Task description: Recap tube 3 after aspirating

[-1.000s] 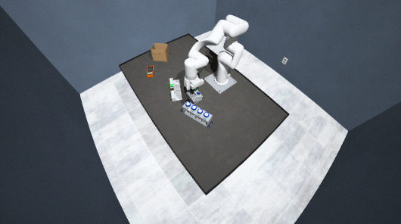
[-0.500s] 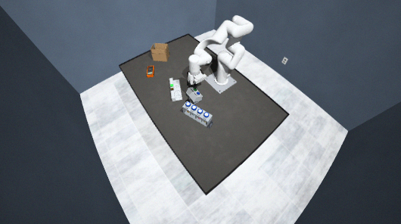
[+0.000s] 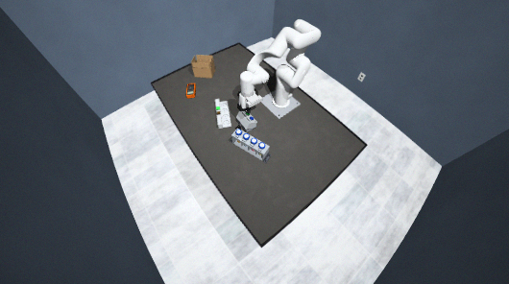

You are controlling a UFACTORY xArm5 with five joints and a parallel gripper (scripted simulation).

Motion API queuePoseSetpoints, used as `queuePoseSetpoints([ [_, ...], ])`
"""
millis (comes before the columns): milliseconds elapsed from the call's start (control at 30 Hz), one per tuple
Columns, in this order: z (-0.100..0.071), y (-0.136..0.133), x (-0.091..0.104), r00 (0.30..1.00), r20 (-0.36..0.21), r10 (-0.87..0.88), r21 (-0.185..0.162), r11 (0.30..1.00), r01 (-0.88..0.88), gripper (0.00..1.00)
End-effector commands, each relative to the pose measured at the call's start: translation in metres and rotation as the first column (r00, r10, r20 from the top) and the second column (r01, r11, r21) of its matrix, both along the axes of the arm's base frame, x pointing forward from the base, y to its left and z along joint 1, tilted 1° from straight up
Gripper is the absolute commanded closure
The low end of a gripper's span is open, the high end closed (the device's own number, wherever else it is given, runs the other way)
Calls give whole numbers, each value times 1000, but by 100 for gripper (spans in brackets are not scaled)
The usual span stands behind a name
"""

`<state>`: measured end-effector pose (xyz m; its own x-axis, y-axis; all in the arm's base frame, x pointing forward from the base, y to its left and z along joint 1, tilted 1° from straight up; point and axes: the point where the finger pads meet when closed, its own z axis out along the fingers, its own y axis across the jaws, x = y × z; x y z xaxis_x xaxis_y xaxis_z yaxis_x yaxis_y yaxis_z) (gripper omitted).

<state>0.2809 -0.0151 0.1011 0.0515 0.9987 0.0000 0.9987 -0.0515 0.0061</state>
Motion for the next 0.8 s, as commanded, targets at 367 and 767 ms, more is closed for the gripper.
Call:
queuePoseSetpoints([
  [367, -1, 0, 2, 1000, 5, 0, -11, 1000, 0, 100],
  [767, -5, 0, 2, 1000, 5, 0, -11, 1000, 0, 100],
])
